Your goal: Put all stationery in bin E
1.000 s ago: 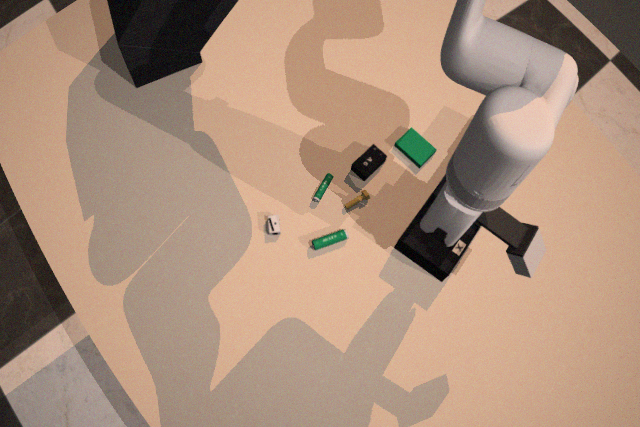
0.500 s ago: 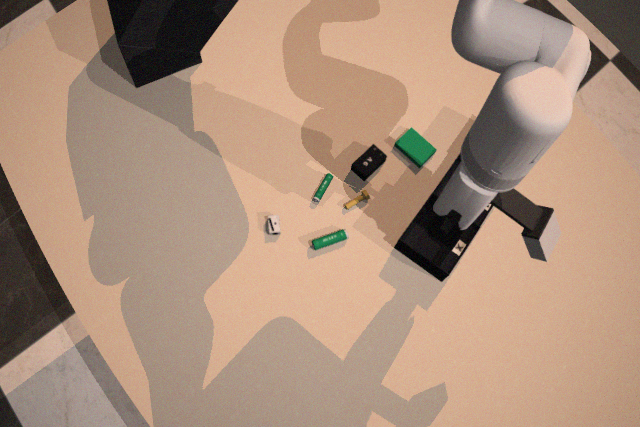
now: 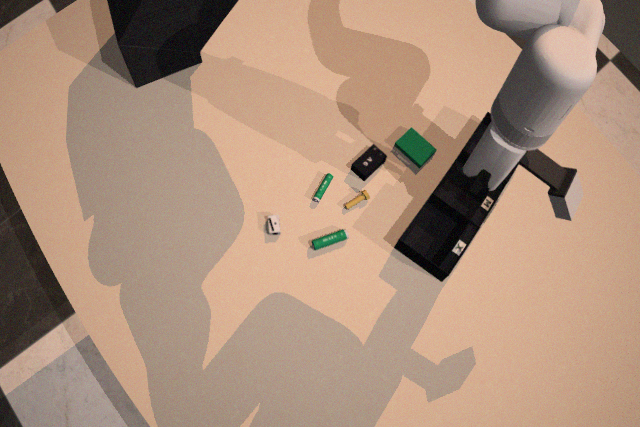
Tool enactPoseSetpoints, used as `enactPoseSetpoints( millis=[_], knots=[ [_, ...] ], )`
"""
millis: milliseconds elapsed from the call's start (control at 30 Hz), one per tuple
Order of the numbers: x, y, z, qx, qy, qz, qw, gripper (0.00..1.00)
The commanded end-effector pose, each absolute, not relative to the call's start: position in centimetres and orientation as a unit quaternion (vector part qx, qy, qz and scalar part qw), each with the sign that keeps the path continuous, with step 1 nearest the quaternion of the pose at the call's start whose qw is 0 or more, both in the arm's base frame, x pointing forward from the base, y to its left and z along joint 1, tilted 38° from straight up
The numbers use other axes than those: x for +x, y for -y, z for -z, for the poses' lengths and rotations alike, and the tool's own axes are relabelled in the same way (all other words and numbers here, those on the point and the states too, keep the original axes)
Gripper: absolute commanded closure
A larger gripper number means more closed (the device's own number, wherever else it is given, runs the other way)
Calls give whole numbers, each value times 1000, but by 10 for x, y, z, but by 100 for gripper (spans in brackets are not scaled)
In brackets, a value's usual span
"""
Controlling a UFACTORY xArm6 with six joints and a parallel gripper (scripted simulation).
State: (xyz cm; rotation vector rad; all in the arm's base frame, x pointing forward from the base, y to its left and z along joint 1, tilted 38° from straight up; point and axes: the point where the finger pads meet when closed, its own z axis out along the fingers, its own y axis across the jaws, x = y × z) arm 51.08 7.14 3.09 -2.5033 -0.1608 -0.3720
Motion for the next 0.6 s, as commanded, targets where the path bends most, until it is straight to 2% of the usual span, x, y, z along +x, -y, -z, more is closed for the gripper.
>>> enactPoseSetpoints(
  millis=[0, 567],
  knots=[
    [511, -73, -34, -943, 59, 141, 297, 93],
    [520, -96, -3, -943, 59, 141, 297, 93]
  ],
)
